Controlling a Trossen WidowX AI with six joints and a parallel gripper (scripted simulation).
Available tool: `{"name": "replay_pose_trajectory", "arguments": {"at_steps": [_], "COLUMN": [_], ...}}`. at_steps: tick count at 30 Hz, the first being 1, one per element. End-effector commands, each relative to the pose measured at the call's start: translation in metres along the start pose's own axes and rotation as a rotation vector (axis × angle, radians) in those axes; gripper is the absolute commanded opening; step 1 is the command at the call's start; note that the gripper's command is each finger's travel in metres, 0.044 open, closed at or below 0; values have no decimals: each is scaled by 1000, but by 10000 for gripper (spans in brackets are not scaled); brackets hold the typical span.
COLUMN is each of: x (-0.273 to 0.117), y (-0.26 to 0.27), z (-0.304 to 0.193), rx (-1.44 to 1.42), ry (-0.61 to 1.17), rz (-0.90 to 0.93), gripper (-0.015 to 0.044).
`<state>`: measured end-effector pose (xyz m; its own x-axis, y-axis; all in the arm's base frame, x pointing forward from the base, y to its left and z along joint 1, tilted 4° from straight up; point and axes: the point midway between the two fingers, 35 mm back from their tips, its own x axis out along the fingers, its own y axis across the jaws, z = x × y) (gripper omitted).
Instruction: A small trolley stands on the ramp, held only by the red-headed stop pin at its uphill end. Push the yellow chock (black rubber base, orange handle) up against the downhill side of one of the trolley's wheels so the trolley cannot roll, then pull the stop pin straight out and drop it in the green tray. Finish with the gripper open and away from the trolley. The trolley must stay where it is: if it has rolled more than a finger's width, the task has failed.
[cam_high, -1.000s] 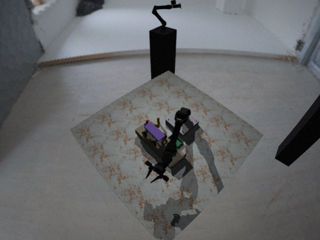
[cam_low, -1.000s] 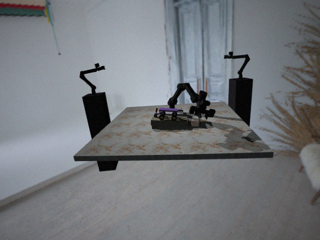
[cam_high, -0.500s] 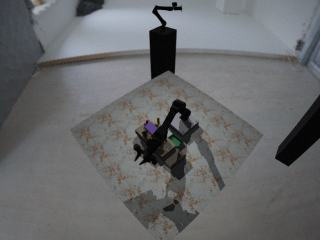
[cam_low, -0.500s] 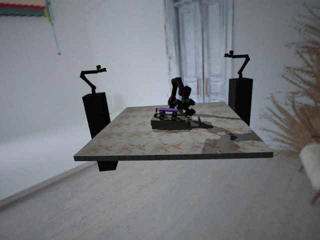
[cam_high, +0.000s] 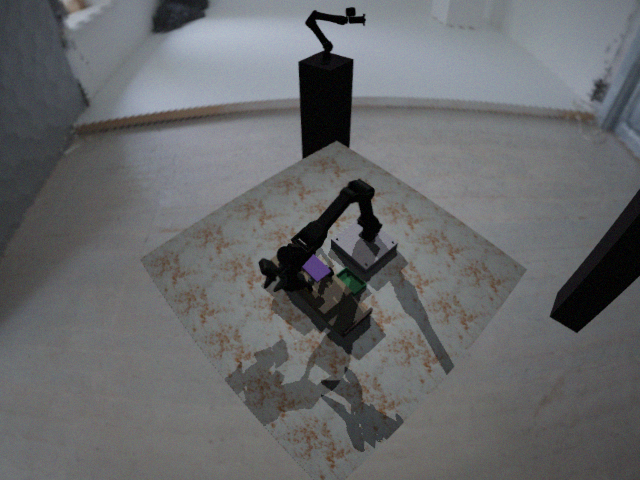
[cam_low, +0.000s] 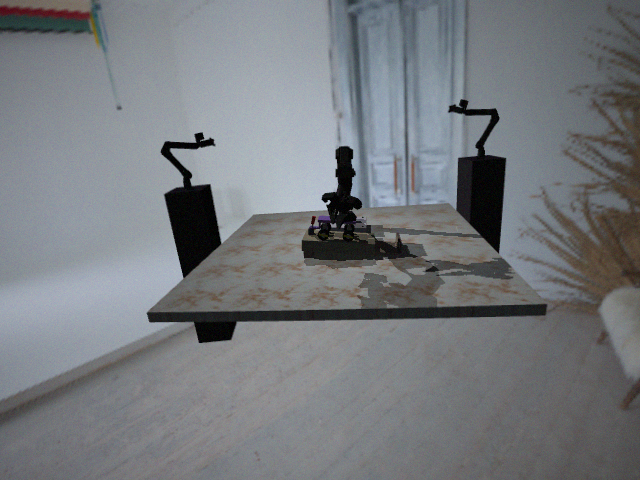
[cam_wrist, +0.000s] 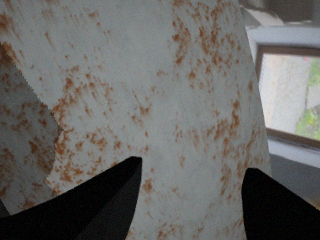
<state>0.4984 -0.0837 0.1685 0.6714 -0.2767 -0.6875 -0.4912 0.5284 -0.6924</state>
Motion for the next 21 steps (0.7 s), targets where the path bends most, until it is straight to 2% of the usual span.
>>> {"name": "replay_pose_trajectory", "arguments": {"at_steps": [1, 3, 10, 17, 21], "x": [-13, -20, -33, -60, -74], "y": [1, -9, 4, 34, 51], "z": [-35, -54, -110, -183, -208], "rx": [-79, -67, -209, -356, -417], "ry": [34, 45, 114, 173, 172], "rz": [41, 17, 122, 302, 387], "gripper": [190, 190, 190, 190, 190]}}
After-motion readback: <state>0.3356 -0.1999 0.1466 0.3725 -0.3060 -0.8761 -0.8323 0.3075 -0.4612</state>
